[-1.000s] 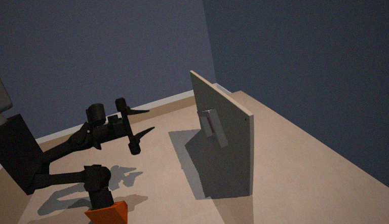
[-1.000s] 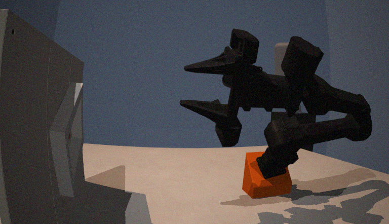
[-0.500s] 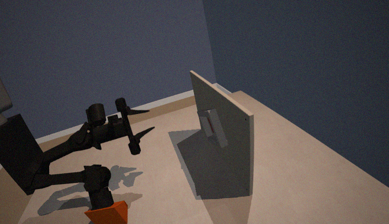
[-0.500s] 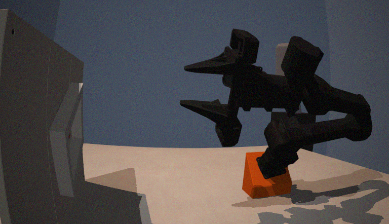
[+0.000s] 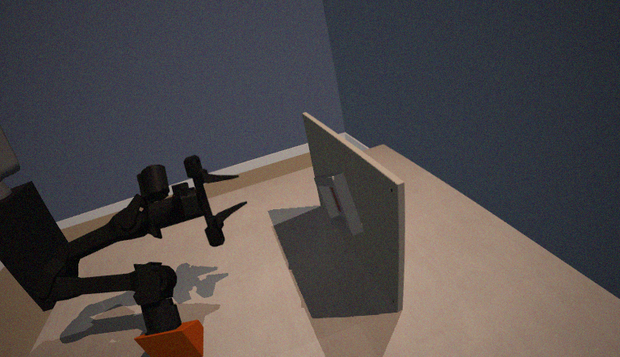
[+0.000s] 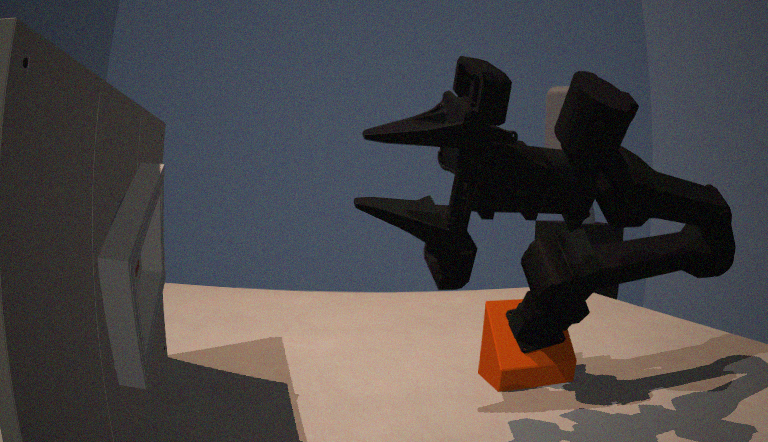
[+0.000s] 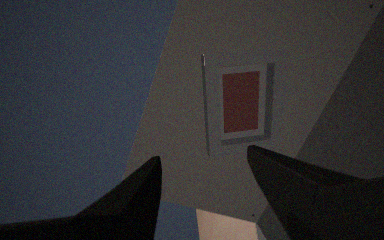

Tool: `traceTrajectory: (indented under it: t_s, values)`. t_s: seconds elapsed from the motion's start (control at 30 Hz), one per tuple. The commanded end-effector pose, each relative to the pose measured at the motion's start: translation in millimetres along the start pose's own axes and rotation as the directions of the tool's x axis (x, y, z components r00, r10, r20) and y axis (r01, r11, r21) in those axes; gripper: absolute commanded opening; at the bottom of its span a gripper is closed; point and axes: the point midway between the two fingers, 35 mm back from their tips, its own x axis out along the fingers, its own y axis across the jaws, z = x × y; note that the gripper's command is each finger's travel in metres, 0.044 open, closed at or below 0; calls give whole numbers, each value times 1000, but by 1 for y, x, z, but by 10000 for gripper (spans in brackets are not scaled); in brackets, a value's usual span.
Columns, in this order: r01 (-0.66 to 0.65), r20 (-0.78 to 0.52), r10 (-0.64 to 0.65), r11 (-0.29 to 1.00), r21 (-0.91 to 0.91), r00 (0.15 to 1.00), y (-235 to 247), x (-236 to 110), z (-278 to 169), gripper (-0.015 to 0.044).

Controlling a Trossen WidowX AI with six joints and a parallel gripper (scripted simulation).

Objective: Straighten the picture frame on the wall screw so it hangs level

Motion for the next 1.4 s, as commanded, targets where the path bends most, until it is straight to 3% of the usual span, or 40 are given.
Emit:
traceTrajectory:
  t_s: [0.0, 0.33, 1.0, 1.37]
  values:
    - [1, 3, -1, 1000, 1, 1000, -2, 8, -1, 260]
    - [-3, -2, 3, 1000, 7, 1000, -30, 60, -22, 260]
    - [-3, -3, 3, 1000, 6, 1000, -35, 73, -16, 260]
    - [-7, -4, 7, 1000, 6, 1000, -35, 142, -16, 260]
